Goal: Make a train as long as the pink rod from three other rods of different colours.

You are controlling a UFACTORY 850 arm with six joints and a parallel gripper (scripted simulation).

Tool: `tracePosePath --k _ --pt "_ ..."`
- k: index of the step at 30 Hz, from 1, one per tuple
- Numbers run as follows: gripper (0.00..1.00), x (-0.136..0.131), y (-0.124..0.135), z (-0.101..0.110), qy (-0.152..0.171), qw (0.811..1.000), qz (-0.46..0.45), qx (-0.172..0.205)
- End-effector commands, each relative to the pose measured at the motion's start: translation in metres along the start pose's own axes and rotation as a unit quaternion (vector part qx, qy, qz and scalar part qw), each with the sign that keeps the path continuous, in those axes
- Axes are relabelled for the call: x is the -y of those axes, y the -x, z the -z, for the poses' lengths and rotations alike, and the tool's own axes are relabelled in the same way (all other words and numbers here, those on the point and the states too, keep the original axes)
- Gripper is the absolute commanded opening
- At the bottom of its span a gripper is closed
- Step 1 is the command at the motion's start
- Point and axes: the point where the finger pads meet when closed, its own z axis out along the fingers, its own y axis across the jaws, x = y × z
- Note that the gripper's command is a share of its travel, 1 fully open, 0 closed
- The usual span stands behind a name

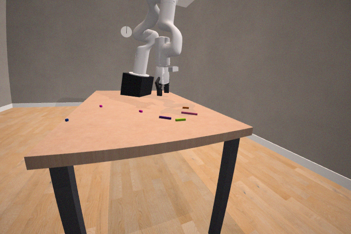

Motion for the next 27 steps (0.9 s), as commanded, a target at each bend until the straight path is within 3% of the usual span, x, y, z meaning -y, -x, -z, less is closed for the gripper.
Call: tracePosePath --k 1,27 --pt "1.00 -0.014 0.004 -0.001 0.001 0.999 -0.041 0.008" --pt "1.00 -0.064 0.025 -0.006 0.016 0.982 -0.189 0.007"
